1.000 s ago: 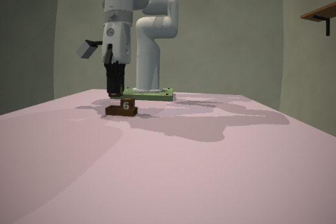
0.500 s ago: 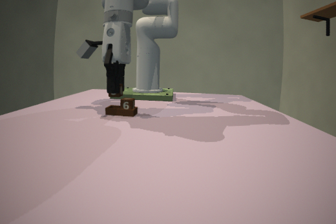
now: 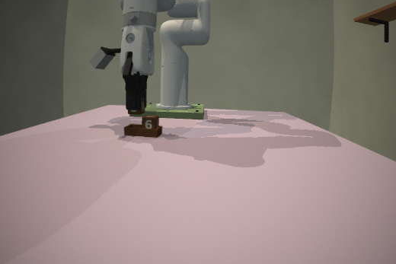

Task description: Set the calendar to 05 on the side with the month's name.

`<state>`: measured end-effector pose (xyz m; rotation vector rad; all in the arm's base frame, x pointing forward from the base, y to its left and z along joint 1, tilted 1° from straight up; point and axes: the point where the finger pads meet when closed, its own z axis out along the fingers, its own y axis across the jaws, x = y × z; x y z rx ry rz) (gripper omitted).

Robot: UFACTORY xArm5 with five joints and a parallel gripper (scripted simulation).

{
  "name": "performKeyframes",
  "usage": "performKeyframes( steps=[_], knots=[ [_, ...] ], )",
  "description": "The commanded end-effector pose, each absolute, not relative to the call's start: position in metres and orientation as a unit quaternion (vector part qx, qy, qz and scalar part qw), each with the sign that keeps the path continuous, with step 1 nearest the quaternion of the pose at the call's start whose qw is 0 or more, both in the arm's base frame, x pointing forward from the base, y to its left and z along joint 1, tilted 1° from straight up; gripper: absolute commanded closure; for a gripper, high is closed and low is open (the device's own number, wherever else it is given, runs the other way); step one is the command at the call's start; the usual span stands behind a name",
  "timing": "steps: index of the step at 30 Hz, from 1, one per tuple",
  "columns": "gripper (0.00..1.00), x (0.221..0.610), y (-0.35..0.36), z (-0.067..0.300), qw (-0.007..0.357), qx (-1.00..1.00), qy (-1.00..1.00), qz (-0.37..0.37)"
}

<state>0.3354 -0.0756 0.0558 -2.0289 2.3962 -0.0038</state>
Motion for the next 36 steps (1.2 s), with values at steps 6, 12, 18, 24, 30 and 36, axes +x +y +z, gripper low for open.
performKeyframes(
  steps=[6, 12, 18, 24, 30, 36],
  knots=[
    [0.73, 0.3366, -0.0758, 0.0567, 0.002, -0.646, 0.763, -0.002],
    [0.73, 0.3366, -0.0758, 0.0567, 0.002, -0.646, 0.763, -0.002],
    [0.73, 0.3366, -0.0758, 0.0567, 0.002, -0.646, 0.763, -0.002],
    [0.73, 0.3366, -0.0758, 0.0567, 0.002, -0.646, 0.763, -0.002],
    [0.73, 0.3366, -0.0759, 0.0556, 0.002, -0.646, 0.763, -0.002],
    [0.73, 0.3365, -0.076, 0.0525, 0.002, -0.646, 0.763, -0.002]
  ],
)
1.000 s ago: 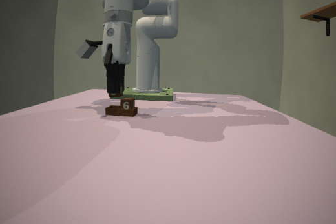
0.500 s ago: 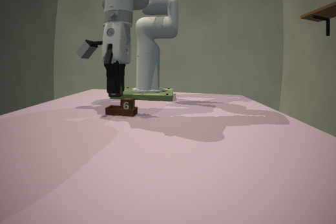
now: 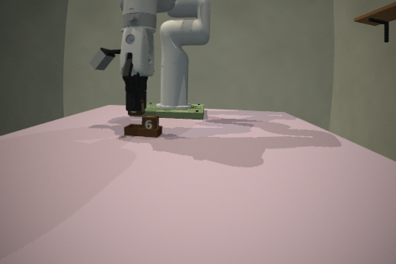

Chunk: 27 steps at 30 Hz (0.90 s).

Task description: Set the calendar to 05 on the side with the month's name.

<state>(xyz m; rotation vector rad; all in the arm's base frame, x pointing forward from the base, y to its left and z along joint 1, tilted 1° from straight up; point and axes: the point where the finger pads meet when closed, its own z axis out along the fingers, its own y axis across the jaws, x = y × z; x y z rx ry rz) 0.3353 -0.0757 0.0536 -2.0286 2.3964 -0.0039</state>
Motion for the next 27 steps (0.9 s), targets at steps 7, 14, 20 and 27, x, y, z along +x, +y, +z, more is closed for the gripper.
performKeyframes(
  steps=[7, 14, 20, 27],
  knots=[
    [0.73, 0.336, -0.076, 0.049, 0.002, -0.646, 0.763, -0.002],
    [0.73, 0.336, -0.076, 0.042, 0.002, -0.646, 0.763, -0.002],
    [0.73, 0.336, -0.076, 0.039, 0.002, -0.646, 0.763, -0.002],
    [0.73, 0.336, -0.076, 0.035, 0.002, -0.646, 0.763, -0.002]
  ],
)
